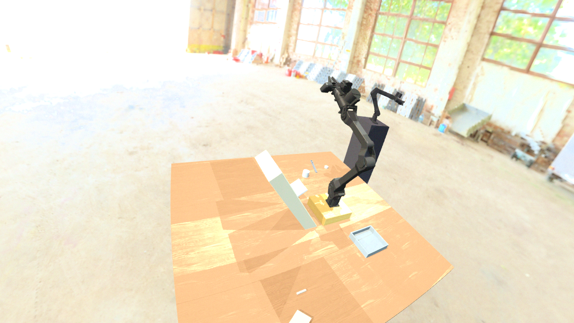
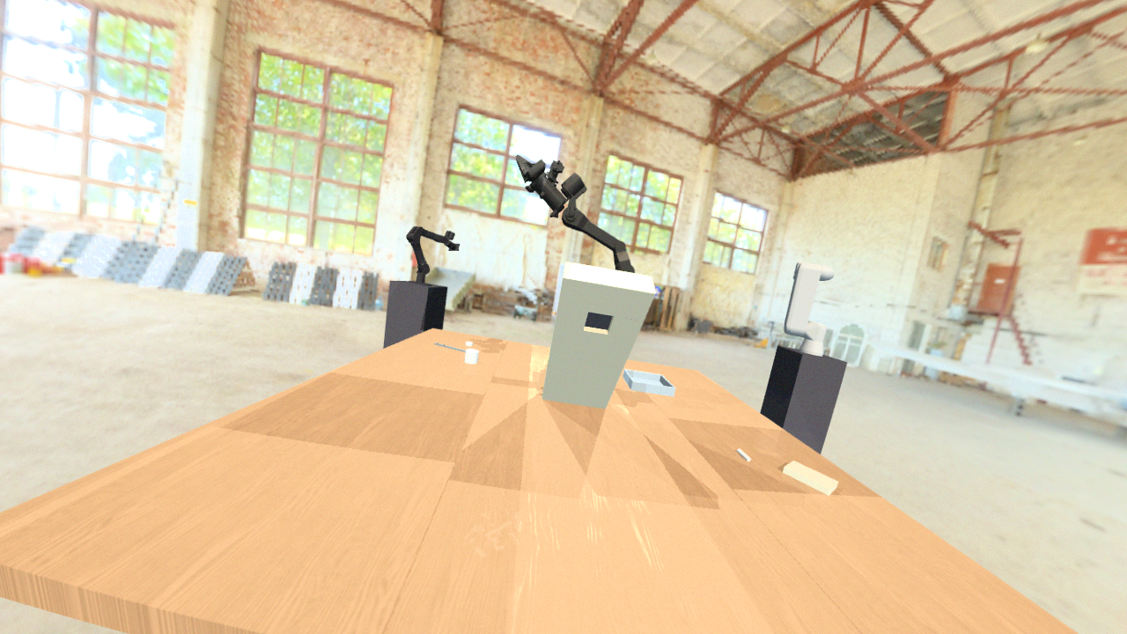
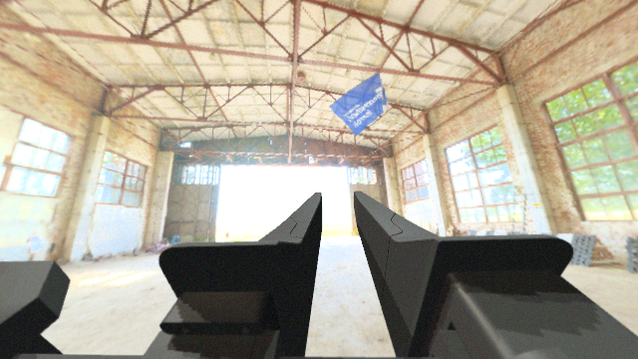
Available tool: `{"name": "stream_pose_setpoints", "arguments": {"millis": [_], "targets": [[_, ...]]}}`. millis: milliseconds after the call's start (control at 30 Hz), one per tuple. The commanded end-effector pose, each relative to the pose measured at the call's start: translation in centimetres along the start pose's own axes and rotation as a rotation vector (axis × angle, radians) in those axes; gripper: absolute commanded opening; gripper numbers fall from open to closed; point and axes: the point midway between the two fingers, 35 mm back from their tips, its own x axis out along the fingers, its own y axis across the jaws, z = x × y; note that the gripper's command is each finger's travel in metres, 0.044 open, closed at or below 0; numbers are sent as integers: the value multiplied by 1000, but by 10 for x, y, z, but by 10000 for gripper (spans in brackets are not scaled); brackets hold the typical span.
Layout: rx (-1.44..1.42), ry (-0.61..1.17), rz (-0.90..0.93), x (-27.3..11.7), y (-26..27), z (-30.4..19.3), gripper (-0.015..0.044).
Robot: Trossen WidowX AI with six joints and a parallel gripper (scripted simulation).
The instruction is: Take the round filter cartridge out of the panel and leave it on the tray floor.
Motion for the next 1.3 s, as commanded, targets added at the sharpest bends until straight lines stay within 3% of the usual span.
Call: {"name": "stream_pose_setpoints", "arguments": {"millis": [0, 200, 400, 700, 967, 1267], "targets": [[124, 125, 114, -8, 42, -30, 94], [286, 354, 338, -40, 122, -73, 94], [388, 600, 591, -103, 200, -102, 94], [404, 956, 998, -238, 277, -117, 94], [266, 1220, 1360, -369, 286, -114, 94], [248, 1239, 1390, -380, 285, -114, 94]]}}
